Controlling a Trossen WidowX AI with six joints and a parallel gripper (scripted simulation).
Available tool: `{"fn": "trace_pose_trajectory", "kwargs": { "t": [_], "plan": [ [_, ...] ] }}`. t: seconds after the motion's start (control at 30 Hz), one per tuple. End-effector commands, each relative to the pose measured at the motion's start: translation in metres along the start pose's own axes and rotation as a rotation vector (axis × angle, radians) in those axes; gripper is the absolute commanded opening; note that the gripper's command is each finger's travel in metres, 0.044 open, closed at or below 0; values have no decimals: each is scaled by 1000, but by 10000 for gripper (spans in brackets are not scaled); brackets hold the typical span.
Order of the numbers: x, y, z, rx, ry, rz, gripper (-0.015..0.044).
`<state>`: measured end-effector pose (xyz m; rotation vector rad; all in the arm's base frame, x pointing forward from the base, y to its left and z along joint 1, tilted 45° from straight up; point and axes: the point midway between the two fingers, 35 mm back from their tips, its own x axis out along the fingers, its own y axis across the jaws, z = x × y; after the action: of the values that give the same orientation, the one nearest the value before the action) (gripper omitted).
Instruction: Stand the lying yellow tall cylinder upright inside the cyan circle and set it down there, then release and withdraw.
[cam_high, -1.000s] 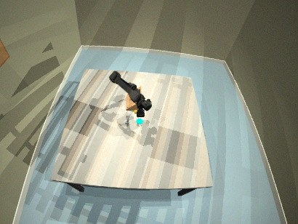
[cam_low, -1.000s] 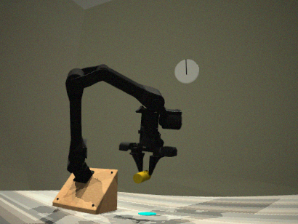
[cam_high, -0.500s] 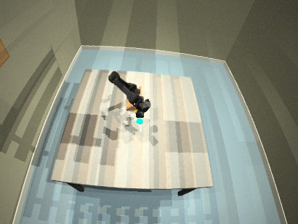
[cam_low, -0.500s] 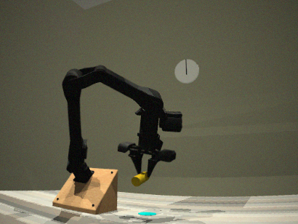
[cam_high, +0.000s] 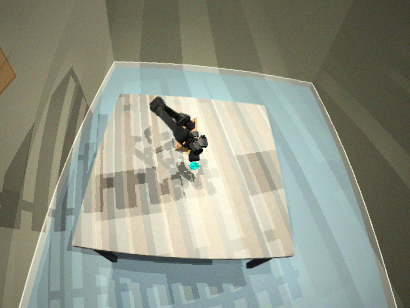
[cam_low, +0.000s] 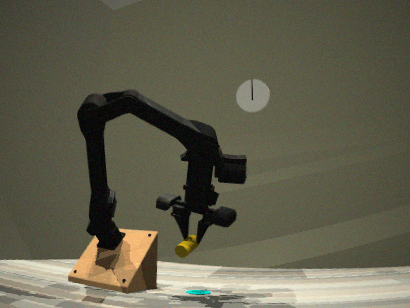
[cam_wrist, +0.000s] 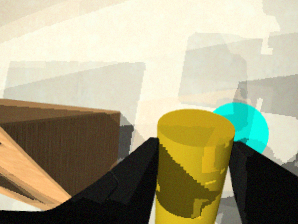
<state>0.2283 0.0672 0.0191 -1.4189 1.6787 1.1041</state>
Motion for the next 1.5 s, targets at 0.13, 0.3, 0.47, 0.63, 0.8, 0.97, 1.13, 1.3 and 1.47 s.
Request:
{"fn": "trace_pose_trajectory", "kwargs": {
  "t": [0.13,0.3,0.47,0.63,0.8,0.97,1.13,1.3,1.47],
  "plan": [
    [3,3,-1,-10,-58,30,105],
    [4,4,-1,-15,-95,43,105],
    [5,4,-2,-20,-132,54,105],
    [6,5,-2,-25,-170,64,105],
    [6,5,-2,-29,-207,72,105],
    [6,6,-2,-34,-246,78,105],
    [6,6,-3,-39,-284,82,105],
    [6,6,-3,-44,-323,85,105],
    [6,6,-3,-49,-361,87,105]
  ]
}}
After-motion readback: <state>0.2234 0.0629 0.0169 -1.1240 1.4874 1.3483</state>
